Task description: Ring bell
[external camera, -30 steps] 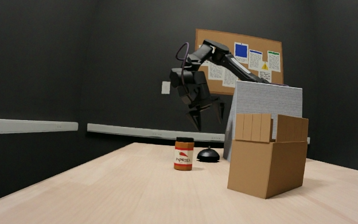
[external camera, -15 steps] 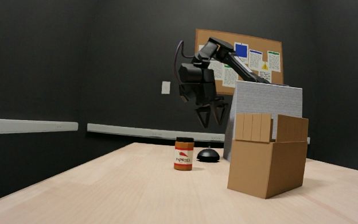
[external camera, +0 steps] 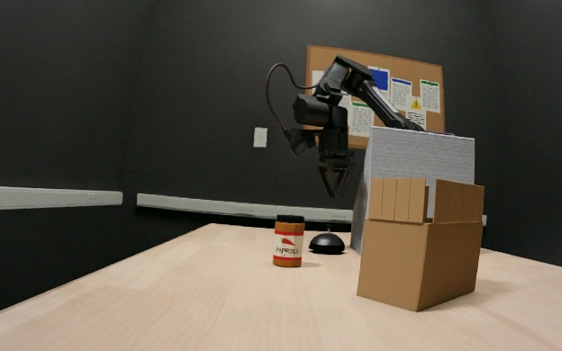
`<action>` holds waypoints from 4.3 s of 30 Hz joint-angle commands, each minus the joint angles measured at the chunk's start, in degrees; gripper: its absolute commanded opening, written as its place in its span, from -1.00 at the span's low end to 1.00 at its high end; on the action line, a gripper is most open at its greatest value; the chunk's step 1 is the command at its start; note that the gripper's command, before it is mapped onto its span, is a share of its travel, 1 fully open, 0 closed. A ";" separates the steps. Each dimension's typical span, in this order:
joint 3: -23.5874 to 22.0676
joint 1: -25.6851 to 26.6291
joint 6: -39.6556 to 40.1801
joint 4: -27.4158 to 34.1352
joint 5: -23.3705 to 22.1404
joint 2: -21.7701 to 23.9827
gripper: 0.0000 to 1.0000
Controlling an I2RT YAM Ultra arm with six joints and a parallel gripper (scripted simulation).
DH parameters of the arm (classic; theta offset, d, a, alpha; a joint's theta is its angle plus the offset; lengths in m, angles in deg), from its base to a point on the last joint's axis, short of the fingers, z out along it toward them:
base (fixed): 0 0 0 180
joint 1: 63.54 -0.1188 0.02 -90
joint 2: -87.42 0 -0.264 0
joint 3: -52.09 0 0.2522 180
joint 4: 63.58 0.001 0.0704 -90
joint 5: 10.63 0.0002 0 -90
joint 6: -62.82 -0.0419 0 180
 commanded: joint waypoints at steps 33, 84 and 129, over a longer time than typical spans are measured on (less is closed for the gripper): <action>0.63 -2.16 -4.82 -1.65 2.12 1.98 -1.00; 0.45 -2.09 -4.54 -2.26 2.14 1.92 -1.00; -3.27 4.85 4.55 -16.88 4.24 -5.79 -1.00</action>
